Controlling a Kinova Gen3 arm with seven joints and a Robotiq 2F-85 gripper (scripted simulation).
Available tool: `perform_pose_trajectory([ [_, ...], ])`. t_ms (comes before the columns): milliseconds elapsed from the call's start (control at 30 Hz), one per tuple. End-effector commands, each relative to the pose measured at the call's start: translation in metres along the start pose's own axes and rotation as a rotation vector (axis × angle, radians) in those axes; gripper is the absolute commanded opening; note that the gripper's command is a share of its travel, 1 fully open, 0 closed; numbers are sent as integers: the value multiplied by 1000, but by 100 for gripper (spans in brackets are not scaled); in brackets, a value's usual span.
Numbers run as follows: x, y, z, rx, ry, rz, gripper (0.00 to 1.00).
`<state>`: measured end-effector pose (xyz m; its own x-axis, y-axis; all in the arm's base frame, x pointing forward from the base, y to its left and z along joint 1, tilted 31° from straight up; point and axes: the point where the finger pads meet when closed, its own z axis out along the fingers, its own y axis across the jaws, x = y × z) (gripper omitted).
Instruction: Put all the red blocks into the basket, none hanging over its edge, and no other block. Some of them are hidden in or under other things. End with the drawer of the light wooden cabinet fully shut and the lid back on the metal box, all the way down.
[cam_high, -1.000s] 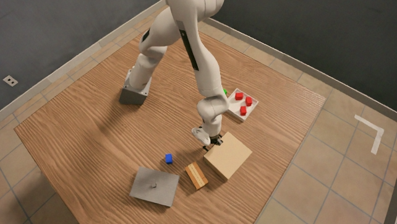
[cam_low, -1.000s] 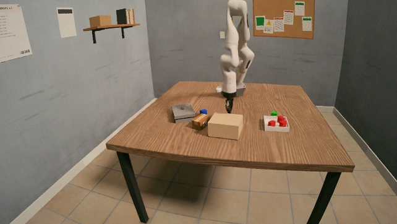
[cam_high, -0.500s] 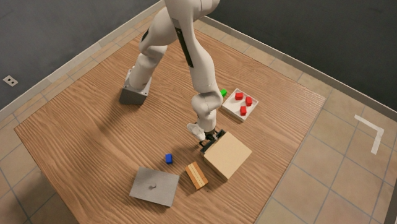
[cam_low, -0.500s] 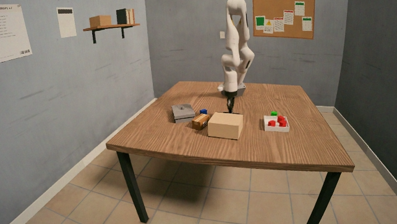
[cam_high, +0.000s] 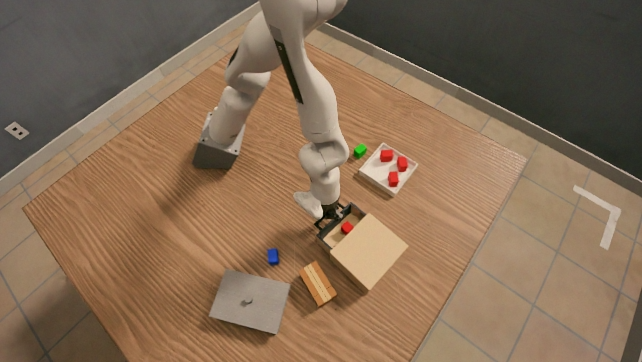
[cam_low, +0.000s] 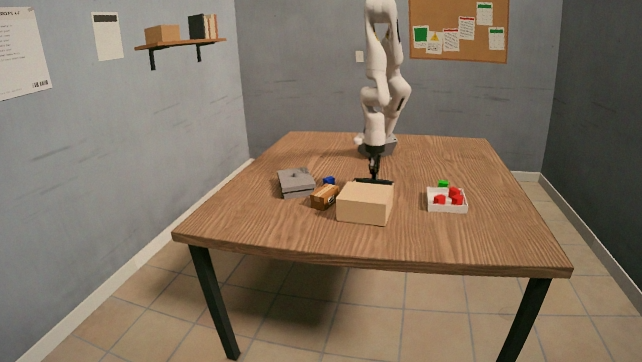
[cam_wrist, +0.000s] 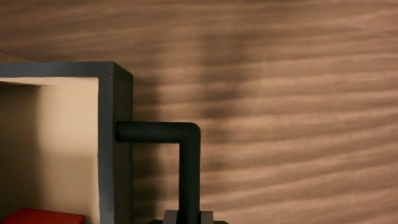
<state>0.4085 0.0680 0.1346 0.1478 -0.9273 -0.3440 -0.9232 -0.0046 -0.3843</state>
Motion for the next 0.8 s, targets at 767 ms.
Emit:
perform_pose_trajectory([
  [767, 2, 20, 0, -3, 0, 1, 10],
])
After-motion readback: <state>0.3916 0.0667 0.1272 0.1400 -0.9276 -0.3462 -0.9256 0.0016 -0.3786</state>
